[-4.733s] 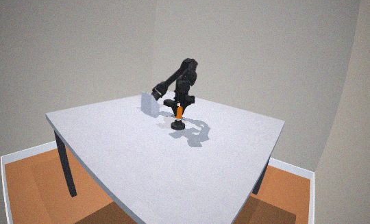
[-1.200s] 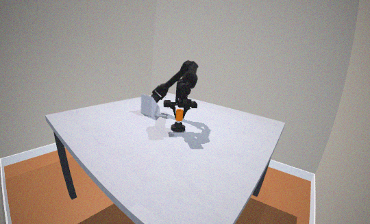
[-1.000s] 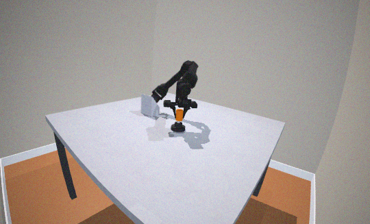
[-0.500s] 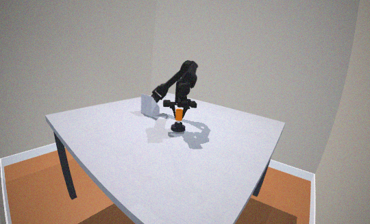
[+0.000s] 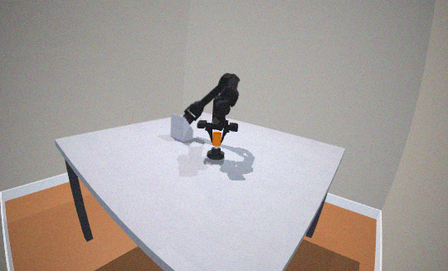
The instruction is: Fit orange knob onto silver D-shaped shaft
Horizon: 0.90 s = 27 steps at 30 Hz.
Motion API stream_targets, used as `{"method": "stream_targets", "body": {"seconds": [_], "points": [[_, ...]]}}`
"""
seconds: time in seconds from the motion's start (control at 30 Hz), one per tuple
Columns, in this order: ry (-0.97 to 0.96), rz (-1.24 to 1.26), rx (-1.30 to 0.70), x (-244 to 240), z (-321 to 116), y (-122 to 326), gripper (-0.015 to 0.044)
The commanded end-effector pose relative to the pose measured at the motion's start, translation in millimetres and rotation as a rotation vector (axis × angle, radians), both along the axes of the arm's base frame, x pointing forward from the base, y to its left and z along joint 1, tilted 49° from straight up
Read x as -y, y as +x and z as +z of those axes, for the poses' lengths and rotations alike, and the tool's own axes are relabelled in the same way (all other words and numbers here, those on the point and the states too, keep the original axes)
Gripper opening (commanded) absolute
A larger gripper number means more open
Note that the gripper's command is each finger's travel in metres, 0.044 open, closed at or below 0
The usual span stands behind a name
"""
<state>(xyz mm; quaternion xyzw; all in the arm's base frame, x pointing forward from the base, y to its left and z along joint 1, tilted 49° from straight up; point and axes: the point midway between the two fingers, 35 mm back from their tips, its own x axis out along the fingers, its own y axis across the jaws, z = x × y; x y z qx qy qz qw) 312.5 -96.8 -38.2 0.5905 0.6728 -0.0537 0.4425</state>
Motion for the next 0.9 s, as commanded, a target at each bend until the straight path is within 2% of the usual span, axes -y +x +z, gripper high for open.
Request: {"method": "stream_targets", "body": {"seconds": [0.0, 0.87], "points": [[-0.003, -0.009, -0.007, 2.1, 1.4, 3.1, 0.0000], [-0.003, -0.009, -0.007, -1.1, 0.3, -2.2, 0.0000]]}}
